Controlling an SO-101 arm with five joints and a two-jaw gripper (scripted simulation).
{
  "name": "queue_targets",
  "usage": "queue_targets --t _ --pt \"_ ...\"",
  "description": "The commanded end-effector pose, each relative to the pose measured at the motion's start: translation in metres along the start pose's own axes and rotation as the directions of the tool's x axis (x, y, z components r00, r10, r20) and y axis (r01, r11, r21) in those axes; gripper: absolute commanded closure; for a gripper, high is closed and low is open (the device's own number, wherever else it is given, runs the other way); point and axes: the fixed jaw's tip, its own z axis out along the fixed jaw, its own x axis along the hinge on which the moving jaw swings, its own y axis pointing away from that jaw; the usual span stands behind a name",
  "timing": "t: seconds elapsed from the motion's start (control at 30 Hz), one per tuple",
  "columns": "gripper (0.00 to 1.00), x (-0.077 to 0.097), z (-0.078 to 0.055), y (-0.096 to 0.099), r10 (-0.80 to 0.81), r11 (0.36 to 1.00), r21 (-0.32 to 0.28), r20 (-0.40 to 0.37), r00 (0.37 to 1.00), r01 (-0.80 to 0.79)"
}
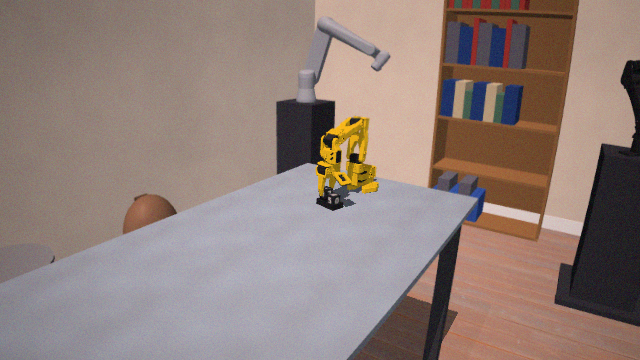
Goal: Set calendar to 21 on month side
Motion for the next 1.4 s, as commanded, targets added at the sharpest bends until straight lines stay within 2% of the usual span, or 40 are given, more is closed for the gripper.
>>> queue_targets --t 0.0,0.77,1.37 --pt "1.00 0.000 0.000 -0.002 0.010 1.000 0.016 0.004 1.000 -0.010" --pt "1.00 0.000 0.009 -0.002 0.010 1.000 0.016 0.004 1.000 -0.010" --pt "1.00 0.000 0.010 -0.002 0.010 1.000 0.016 0.004 1.000 -0.010"
